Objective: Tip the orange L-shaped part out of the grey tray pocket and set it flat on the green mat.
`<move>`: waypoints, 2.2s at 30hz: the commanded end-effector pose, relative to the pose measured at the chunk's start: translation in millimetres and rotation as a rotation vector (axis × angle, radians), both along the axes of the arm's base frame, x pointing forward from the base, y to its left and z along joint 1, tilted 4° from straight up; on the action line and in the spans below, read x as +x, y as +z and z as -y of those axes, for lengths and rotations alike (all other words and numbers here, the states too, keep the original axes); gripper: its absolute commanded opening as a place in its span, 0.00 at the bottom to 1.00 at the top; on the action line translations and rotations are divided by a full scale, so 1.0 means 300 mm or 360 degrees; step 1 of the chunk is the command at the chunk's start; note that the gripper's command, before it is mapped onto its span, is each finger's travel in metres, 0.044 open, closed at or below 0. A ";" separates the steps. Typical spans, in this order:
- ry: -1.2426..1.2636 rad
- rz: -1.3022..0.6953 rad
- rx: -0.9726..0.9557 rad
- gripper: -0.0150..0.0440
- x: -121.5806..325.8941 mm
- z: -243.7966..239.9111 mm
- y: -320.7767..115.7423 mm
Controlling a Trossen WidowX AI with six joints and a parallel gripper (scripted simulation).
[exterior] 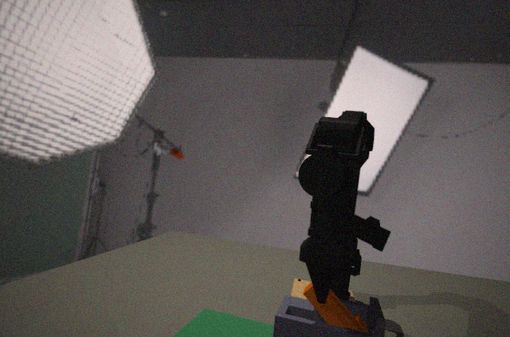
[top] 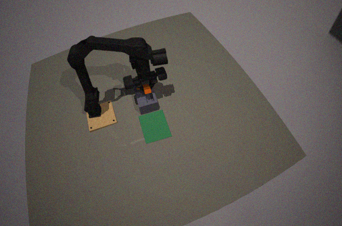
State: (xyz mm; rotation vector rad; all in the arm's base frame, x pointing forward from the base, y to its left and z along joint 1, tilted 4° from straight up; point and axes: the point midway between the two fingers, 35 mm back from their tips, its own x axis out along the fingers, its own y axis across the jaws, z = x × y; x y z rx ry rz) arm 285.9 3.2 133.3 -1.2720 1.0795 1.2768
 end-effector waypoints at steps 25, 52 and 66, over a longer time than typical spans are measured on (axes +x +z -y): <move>0.0002 0.0015 0.0005 0.25 -0.004 0.007 0.159; 0.0001 0.0015 0.0003 0.25 -0.008 0.057 0.224; 0.0001 0.0014 -0.0006 0.25 -0.006 0.264 0.202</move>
